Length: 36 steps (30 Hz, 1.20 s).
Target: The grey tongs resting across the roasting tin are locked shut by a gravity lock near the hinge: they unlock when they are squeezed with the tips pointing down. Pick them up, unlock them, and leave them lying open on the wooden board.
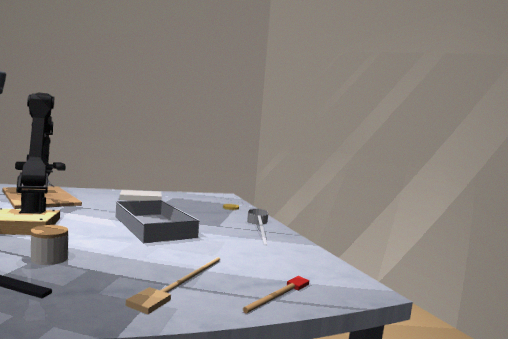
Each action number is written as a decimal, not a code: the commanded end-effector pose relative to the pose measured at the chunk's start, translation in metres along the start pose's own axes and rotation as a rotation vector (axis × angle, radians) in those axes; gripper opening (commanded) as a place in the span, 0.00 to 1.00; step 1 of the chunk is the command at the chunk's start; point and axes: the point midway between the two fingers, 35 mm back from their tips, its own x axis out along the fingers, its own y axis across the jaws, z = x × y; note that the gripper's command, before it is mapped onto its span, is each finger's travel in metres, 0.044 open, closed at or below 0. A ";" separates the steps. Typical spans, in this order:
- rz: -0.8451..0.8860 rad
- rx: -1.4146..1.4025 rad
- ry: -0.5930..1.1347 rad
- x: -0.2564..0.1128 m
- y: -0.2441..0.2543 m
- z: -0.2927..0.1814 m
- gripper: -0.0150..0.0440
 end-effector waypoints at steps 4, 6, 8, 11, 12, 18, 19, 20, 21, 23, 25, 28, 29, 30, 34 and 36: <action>0.000 0.000 0.000 0.000 0.000 0.000 0.58; 0.000 0.000 0.000 0.000 0.000 0.000 0.67; 0.000 0.000 0.000 0.000 0.000 0.000 0.76; 0.000 0.000 0.000 0.000 0.000 0.000 0.89; 0.000 0.000 0.000 0.000 0.000 0.000 0.93; 0.001 0.000 0.000 -0.011 0.014 0.005 1.00; 0.002 0.000 0.001 -0.017 0.024 0.007 1.00; 0.003 0.000 0.001 -0.026 0.035 0.010 1.00; -0.003 -0.003 -0.003 -0.035 0.048 0.012 1.00; 0.001 -0.003 -0.002 -0.055 0.075 0.014 1.00; 0.008 -0.009 -0.001 -0.076 0.103 0.011 1.00; 0.010 -0.003 0.001 -0.107 0.141 0.003 1.00; 0.010 -0.002 0.001 -0.112 0.147 0.001 1.00; 0.011 -0.002 0.001 -0.114 0.150 0.000 1.00; 0.011 -0.002 0.001 -0.114 0.150 0.000 1.00; 0.011 -0.002 0.001 -0.114 0.150 0.000 1.00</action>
